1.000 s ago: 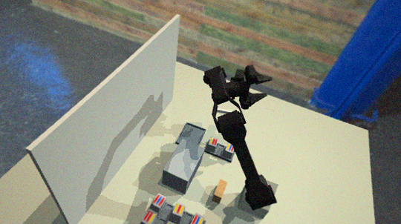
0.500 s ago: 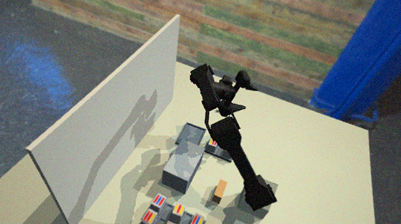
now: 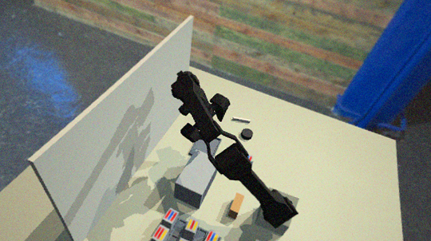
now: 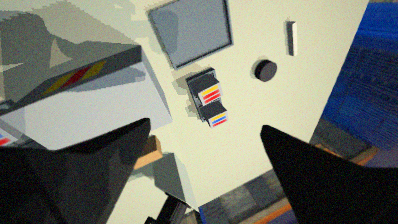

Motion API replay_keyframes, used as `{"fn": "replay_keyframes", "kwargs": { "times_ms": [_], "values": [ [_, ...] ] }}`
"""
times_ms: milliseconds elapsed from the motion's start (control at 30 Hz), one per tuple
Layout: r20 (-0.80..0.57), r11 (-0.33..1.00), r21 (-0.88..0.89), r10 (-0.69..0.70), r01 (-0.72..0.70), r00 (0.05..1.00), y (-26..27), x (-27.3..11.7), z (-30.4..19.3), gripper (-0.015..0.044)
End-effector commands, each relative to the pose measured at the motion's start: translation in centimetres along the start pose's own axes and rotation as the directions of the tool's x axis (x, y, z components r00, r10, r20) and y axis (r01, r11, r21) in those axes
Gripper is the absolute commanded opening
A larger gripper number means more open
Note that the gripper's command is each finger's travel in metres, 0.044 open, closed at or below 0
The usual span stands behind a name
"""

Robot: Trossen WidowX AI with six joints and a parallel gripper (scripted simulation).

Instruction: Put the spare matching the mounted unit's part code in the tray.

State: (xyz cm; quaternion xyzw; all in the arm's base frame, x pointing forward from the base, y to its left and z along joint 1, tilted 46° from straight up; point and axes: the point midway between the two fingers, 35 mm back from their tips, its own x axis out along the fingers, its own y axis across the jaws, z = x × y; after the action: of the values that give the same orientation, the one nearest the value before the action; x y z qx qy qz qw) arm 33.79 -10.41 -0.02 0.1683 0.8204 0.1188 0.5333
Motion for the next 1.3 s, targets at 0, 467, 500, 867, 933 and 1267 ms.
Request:
{"fn": "replay_keyframes", "kwargs": {
  "times_ms": [0, 467, 500, 867, 933, 1267],
  "values": [
    [0.141, 0.956, -0.221, 0.228, -0.194, 0.963, 6.9, -3.2, 1.5, 0.044],
    [0.193, 0.895, -0.349, 0.358, -0.278, 0.913, 10.7, -5.1, 1.8, 0.044],
    [0.193, 0.895, -0.349, 0.358, -0.278, 0.913, 10.7, -5.1, 1.8, 0.044],
    [0.193, 0.895, -0.349, 0.358, -0.278, 0.913, 10.7, -5.1, 1.8, 0.044],
    [0.193, 0.877, -0.407, 0.357, -0.257, 0.914, 11.5, -5.1, 1.3, 0.044],
    [0.18, 0.237, -0.967, 0.354, 0.098, 0.918, 20.9, -3.6, -8.9, 0.044]
  ]
}}
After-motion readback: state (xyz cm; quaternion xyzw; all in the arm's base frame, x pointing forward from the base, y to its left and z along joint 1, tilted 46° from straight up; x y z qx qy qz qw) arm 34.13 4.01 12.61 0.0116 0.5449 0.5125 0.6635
